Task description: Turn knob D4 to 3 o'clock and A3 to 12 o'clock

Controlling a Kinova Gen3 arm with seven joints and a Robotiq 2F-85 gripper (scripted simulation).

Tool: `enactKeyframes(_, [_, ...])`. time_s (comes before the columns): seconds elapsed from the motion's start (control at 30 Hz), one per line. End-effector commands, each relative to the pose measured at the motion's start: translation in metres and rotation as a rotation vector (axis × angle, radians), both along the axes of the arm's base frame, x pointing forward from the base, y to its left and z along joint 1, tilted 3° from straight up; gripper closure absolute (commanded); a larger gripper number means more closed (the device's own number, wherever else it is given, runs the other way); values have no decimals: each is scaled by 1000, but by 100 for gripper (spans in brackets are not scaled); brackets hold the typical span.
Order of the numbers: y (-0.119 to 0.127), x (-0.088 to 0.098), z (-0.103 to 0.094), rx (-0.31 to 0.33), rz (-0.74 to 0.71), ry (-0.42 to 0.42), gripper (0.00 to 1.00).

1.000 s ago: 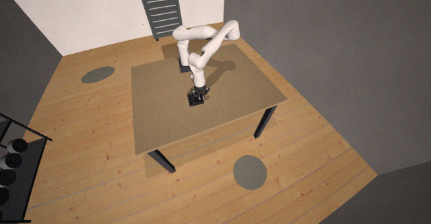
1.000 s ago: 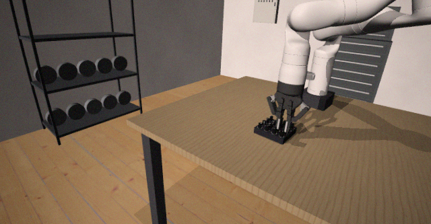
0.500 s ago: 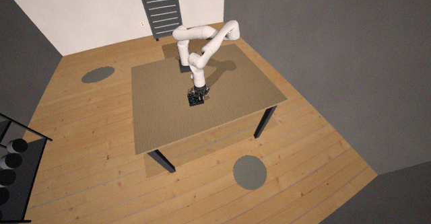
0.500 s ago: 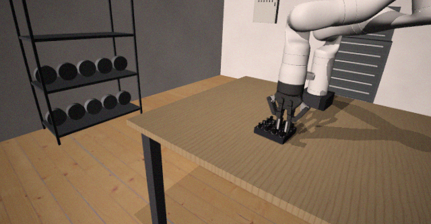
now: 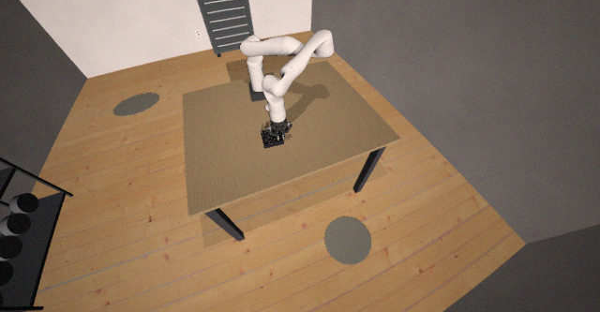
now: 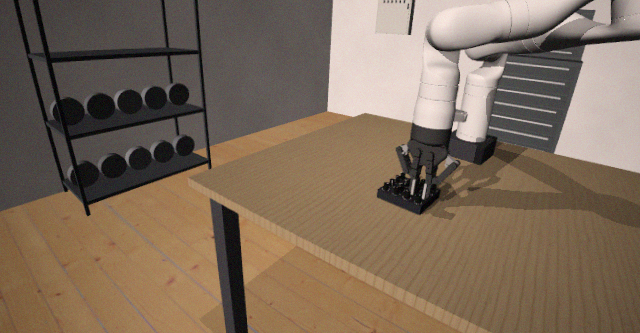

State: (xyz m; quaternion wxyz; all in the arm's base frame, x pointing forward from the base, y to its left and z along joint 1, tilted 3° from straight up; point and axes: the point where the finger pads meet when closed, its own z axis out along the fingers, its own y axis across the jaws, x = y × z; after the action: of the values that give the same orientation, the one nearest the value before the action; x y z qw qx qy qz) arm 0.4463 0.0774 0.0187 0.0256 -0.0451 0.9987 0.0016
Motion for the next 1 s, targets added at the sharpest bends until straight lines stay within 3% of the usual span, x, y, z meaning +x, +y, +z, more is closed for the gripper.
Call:
enactKeyframes(0.0, [-3,1,-4,-5,3,-3,81])
enactKeyframes(0.97, [-3,0,-8,-5,3,0,81])
